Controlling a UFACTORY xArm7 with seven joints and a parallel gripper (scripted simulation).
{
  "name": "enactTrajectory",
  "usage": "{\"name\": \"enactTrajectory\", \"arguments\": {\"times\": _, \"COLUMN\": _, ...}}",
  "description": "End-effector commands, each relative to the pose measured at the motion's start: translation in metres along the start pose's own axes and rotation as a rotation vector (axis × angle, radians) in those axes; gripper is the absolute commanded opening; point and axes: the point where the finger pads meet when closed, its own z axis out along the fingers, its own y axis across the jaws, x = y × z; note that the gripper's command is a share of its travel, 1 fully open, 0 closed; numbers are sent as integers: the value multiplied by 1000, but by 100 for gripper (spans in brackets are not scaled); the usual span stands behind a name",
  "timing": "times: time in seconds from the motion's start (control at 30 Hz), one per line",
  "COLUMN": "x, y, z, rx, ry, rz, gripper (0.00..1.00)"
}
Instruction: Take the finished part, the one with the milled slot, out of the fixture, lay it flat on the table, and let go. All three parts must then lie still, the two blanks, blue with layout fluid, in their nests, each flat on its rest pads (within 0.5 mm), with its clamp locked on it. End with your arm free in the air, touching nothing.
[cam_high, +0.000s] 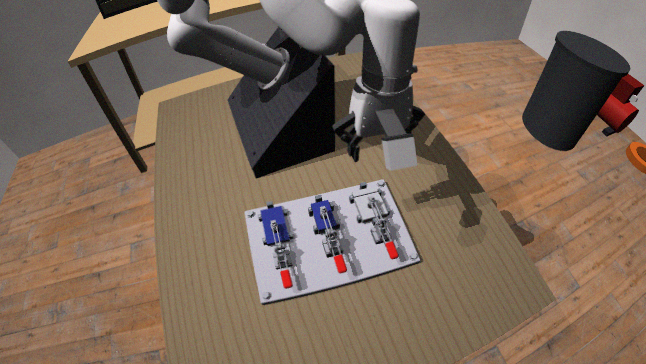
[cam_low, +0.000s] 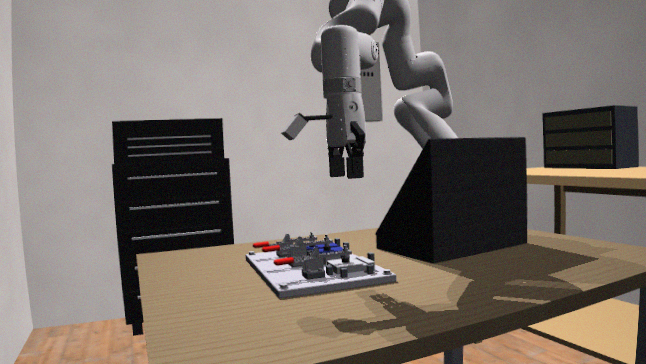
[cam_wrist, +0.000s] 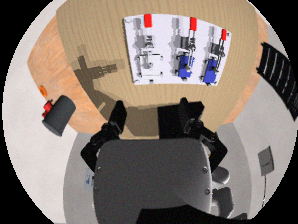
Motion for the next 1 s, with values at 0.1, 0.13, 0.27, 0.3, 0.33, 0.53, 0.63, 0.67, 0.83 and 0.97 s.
{"name": "enactTrajectory", "arguments": {"times": 0.1, "x": 1, "y": -1, "z": -2, "rx": 3, "ry": 3, "rz": 0, "gripper": 100}}
{"name": "enactTrajectory", "arguments": {"times": 0.13, "x": 1, "y": -1, "z": -2, "rx": 3, "ry": 3, "rz": 0, "gripper": 100}}
{"name": "enactTrajectory", "arguments": {"times": 0.27, "x": 1, "y": -1, "z": -2, "rx": 3, "ry": 3, "rz": 0, "gripper": 100}}
{"name": "enactTrajectory", "arguments": {"times": 0.3, "x": 1, "y": -1, "z": -2, "rx": 3, "ry": 3, "rz": 0, "gripper": 100}}
{"name": "enactTrajectory", "arguments": {"times": 0.33, "x": 1, "y": -1, "z": -2, "rx": 3, "ry": 3, "rz": 0, "gripper": 100}}
{"name": "enactTrajectory", "arguments": {"times": 0.53, "x": 1, "y": -1, "z": -2, "rx": 3, "ry": 3, "rz": 0, "gripper": 100}}
{"name": "enactTrajectory", "arguments": {"times": 0.63, "x": 1, "y": -1, "z": -2, "rx": 3, "ry": 3, "rz": 0, "gripper": 100}}
{"name": "enactTrajectory", "arguments": {"times": 0.67, "x": 1, "y": -1, "z": -2, "rx": 3, "ry": 3, "rz": 0, "gripper": 47}}
{"name": "enactTrajectory", "arguments": {"times": 0.83, "x": 1, "y": -1, "z": -2, "rx": 3, "ry": 3, "rz": 0, "gripper": 47}}
{"name": "enactTrajectory", "arguments": {"times": 0.97, "x": 1, "y": -1, "z": -2, "rx": 3, "ry": 3, "rz": 0, "gripper": 47}}
